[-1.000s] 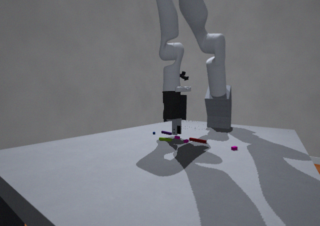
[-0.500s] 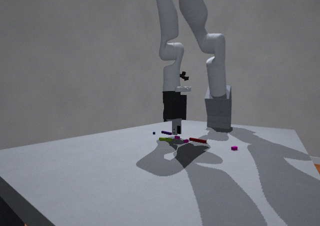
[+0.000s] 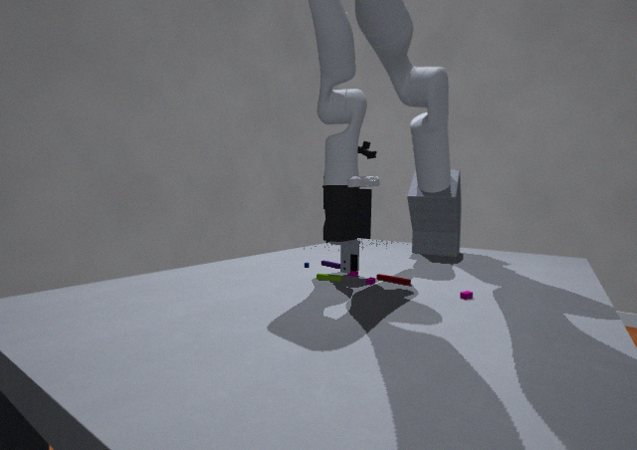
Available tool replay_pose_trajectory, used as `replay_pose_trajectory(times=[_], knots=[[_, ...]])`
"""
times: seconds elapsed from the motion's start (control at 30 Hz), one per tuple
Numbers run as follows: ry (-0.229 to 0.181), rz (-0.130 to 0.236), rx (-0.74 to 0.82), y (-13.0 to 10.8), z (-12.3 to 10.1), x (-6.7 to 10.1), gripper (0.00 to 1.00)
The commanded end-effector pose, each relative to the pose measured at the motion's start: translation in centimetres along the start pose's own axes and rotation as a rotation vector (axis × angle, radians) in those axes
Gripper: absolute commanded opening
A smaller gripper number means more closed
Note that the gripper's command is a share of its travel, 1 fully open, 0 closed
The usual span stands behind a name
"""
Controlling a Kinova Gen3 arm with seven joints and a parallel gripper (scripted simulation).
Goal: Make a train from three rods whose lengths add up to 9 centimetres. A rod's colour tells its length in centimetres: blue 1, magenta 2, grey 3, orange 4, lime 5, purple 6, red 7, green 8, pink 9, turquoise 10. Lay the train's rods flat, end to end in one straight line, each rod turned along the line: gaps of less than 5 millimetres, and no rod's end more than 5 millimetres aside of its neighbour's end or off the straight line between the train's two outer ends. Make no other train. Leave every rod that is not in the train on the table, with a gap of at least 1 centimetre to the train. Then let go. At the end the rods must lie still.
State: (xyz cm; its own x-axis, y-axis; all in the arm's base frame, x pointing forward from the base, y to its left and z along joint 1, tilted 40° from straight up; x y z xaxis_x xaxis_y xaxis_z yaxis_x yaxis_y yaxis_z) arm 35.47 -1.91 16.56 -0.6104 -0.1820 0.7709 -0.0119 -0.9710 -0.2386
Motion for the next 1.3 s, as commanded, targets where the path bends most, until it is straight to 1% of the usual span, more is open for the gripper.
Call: replay_pose_trajectory(times=[0.0, 0.3, 0.47, 1.27], knots=[[-0.004, -0.001, 0.002, -0.2, -0.31, -0.2, 0.54], [0.006, -0.013, 0.003, -0.28, -0.41, -0.49, 0.54], [0.006, -0.013, 0.003, -0.27, -0.41, -0.82, 0.54], [0.006, -0.013, 0.003, -0.27, -0.41, -0.83, 0.54]])
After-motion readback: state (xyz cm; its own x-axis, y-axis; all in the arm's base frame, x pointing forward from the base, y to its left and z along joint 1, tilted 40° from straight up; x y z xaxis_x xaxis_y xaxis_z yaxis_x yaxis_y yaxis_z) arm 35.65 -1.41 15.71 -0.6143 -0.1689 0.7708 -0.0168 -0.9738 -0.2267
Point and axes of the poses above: the point where the finger pads meet when closed, its own x axis back along the fingers, its own z axis across the jaws, y = z × x, the point moved 10 cm from there along x, back along the fingers, and after that the axes turned 8 degrees about -x, right-handed, at the moved point
